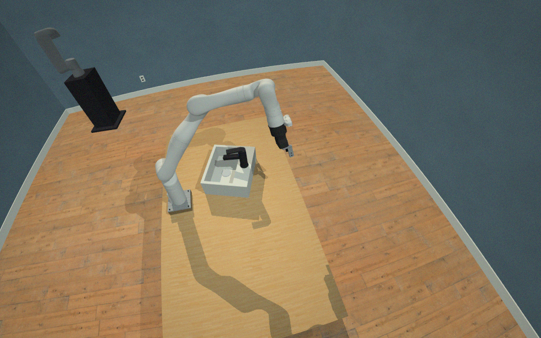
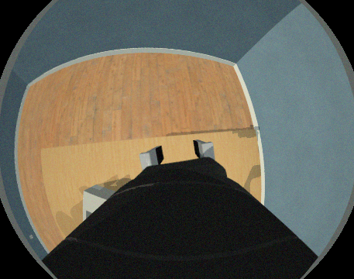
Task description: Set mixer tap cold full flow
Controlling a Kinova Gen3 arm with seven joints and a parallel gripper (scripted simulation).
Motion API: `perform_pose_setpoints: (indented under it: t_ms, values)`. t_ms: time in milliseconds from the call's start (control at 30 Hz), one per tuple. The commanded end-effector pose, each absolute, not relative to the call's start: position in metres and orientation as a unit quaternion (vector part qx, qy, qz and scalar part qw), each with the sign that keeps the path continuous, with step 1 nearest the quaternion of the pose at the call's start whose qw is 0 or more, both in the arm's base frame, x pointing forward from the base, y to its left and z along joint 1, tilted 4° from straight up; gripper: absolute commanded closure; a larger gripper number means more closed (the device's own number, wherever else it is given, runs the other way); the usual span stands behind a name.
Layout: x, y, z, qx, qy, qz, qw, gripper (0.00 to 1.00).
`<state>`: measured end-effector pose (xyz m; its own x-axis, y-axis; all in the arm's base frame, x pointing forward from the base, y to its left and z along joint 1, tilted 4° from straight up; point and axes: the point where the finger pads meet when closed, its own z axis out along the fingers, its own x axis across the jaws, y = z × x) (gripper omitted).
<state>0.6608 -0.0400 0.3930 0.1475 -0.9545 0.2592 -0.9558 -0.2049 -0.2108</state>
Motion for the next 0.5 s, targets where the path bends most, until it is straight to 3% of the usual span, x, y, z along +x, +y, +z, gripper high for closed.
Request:
perform_pose_setpoints:
  t_ms: [0, 367, 467]
  values:
    - [0.638, -0.005, 0.407, 0.759, -0.629, 0.166, -0.017, 0.0]
    - [0.503, 0.087, 0.394, 0.741, -0.663, 0.09, -0.049, 0.0]
    - [0.503, 0.087, 0.394, 0.741, -0.663, 0.09, -0.049, 0.0]
